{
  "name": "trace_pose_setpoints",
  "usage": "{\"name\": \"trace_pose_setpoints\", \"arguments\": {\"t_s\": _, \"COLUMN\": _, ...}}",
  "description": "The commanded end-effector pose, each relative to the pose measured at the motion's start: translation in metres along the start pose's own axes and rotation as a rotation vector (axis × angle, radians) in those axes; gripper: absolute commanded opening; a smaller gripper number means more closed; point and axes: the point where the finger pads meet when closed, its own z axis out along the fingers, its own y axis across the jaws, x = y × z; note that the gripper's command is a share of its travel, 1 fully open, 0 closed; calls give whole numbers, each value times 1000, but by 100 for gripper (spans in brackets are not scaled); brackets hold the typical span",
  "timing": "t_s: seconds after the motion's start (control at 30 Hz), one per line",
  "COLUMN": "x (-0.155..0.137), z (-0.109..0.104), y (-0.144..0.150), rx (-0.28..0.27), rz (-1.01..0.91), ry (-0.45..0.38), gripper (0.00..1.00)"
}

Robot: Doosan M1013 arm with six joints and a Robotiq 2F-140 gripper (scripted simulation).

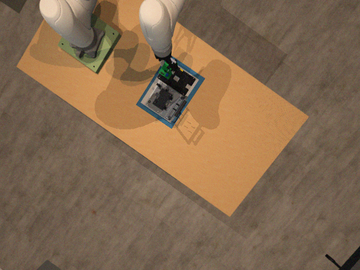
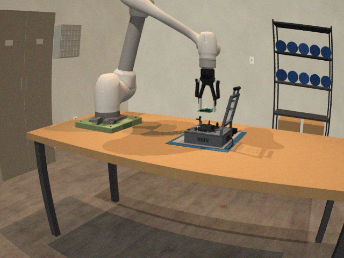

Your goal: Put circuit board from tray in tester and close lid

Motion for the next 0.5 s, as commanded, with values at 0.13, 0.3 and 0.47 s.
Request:
{"name": "trace_pose_setpoints", "arguments": {"t_s": 0.13, "x": 2, "z": 0, "y": -1, "rx": 0, "rz": 0, "ry": 0, "gripper": 46}}
{"name": "trace_pose_setpoints", "arguments": {"t_s": 0.3, "x": 4, "z": 0, "y": -2, "rx": 0, "rz": 0, "ry": 0, "gripper": 46}}
{"name": "trace_pose_setpoints", "arguments": {"t_s": 0.47, "x": 10, "z": -1, "y": -4, "rx": 0, "rz": 0, "ry": 0, "gripper": 46}}
